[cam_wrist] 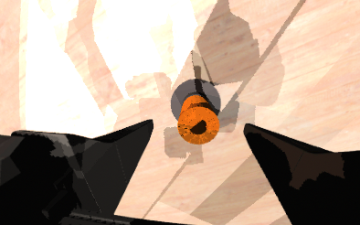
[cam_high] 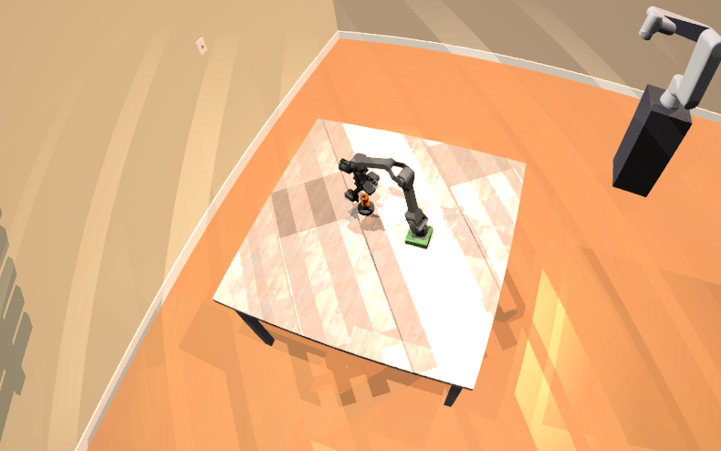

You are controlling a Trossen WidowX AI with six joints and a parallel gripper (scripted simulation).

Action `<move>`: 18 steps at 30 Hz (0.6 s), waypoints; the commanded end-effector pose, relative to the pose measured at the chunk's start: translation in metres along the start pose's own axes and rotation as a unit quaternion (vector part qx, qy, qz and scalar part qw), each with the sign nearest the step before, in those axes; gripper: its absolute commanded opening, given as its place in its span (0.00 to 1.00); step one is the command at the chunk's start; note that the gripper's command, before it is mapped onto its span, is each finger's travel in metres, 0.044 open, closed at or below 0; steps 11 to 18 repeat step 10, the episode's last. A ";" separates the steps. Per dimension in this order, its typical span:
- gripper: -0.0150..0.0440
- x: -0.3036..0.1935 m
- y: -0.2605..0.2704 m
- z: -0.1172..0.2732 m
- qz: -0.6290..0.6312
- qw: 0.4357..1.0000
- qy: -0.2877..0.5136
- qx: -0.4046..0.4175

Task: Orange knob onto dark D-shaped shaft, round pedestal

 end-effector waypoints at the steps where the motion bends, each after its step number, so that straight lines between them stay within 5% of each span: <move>1: 1.00 0.003 0.001 0.044 -0.002 1.000 0.016 -0.006; 18: 1.00 0.001 0.001 0.046 -0.002 1.000 0.016 -0.006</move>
Point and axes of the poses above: the point midway between the two fingers, 35 mm back from their tips, its own z axis back along the fingers, its own y axis across the jaws, x = y × z, the point moved 4 cm from there along z, back along the fingers, and after that the axes turned 8 degrees about -z, right-handed, at the moved point
